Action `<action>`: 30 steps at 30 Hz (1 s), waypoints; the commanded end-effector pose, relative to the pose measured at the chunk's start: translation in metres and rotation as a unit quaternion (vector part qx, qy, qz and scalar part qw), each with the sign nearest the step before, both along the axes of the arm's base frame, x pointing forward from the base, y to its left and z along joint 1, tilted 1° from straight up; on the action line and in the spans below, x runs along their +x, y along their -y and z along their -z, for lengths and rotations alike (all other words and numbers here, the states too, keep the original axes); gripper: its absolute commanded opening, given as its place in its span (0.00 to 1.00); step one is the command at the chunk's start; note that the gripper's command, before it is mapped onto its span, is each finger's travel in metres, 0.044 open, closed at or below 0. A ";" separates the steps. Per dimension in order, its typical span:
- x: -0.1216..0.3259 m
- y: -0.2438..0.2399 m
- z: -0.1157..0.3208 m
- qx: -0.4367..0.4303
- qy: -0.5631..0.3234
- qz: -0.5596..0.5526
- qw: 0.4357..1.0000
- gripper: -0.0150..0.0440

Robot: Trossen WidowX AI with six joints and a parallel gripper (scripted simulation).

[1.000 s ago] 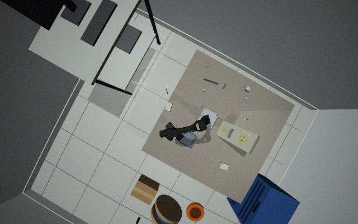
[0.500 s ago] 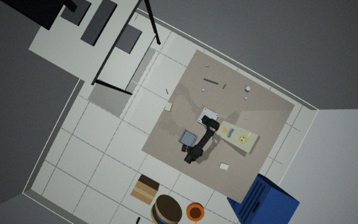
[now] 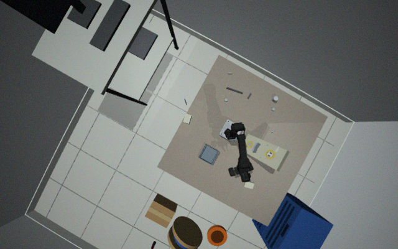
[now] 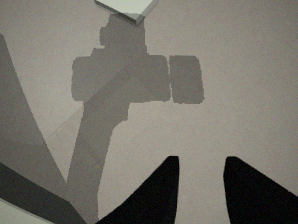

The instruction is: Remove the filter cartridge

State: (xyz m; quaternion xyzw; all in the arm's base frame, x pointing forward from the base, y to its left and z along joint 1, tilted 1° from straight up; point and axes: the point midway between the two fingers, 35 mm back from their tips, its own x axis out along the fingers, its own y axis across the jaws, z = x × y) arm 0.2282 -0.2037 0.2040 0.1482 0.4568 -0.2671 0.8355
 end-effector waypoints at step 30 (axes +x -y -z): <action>0.060 -0.246 -0.025 -0.001 0.198 -0.321 0.926 0.42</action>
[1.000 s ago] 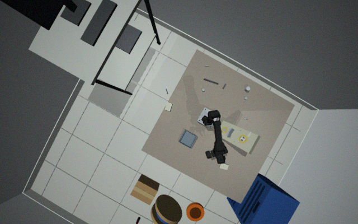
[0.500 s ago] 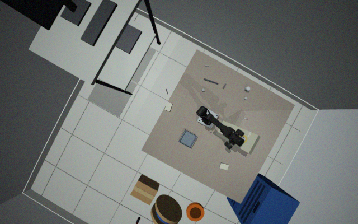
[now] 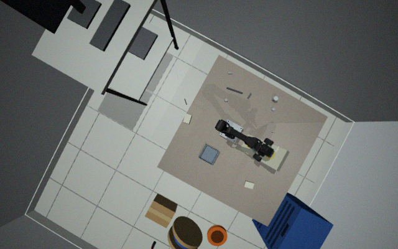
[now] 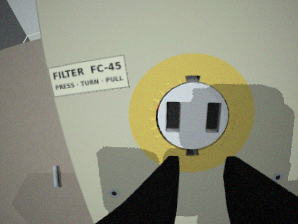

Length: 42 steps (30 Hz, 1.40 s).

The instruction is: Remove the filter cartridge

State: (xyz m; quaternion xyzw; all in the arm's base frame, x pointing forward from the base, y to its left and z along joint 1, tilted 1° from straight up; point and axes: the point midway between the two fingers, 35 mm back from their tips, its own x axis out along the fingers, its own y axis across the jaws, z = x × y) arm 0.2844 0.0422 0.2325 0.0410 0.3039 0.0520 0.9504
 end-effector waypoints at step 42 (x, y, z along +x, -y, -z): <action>0.042 -0.006 0.030 0.001 0.001 0.002 1.000 0.42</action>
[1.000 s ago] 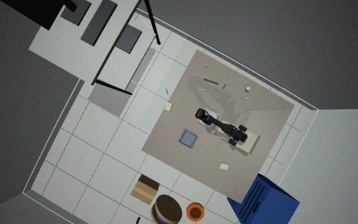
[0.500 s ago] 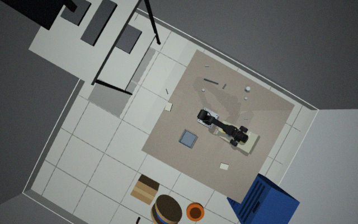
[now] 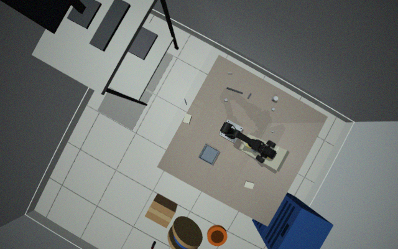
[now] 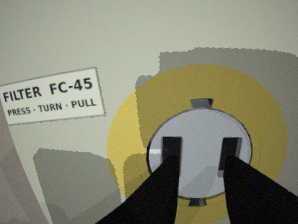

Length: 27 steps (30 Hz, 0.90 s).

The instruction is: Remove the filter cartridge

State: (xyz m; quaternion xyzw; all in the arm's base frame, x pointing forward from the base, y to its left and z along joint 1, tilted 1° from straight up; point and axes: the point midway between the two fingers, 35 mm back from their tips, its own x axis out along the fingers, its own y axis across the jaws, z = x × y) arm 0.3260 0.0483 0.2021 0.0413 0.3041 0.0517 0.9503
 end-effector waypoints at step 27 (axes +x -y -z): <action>0.003 0.000 0.001 0.001 0.001 0.002 1.000 0.42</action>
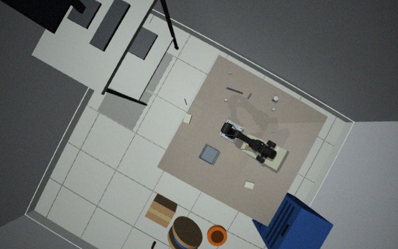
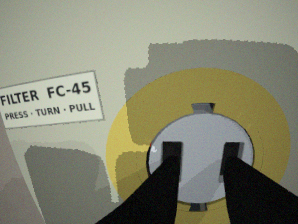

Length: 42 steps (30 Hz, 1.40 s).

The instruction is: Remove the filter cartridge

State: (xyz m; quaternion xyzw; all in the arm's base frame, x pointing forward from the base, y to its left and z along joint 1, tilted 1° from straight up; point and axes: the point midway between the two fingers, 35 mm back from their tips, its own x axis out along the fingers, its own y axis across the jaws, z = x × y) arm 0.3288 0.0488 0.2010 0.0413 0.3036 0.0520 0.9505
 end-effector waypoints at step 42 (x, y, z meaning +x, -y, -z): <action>0.010 -0.002 0.007 0.000 0.001 0.000 1.000 0.36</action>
